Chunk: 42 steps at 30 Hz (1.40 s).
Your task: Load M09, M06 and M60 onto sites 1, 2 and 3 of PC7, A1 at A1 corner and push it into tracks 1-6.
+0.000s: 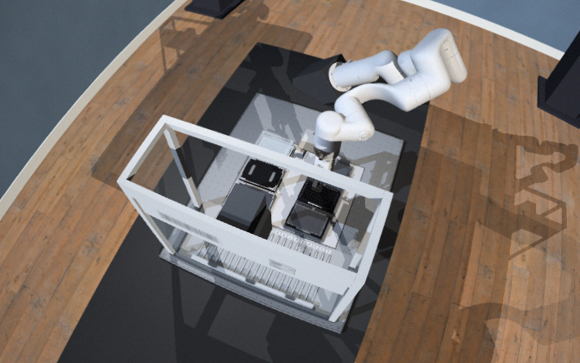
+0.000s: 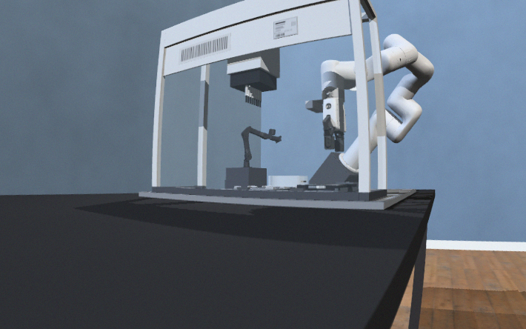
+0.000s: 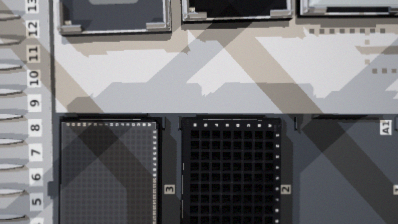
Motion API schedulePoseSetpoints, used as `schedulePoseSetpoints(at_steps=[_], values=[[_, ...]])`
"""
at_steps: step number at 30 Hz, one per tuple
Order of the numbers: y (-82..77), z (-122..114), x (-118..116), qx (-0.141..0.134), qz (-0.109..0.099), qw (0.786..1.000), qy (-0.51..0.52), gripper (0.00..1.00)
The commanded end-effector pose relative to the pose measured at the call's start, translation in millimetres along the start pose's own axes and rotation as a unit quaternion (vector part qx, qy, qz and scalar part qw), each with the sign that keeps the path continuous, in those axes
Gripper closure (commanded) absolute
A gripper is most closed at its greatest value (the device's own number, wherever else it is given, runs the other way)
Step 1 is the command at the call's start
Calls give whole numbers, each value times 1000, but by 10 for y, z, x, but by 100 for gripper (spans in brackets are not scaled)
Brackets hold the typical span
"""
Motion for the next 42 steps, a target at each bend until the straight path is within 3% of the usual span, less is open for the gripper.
schedulePoseSetpoints(at_steps=[1, 5, 12, 42], values=[[-23, 6, -10, 1, 3, 1000, 0, 0], [-22, 6, -10, 1, 3, 1000, 0, 0], [-53, 230, 97, 1, 3, 1000, -3, 0], [-224, 1489, 691, 2, 2, 1000, -3, 0]])
Point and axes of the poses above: the point where the finger pads meet when closed, its own y axis out along the fingers, its own x axis across the jaws, z = x × y, the point moved 8 cm from there along -y, back along the fingers, and after that the axes turned 1 degree about y, right-handed, at the moved point
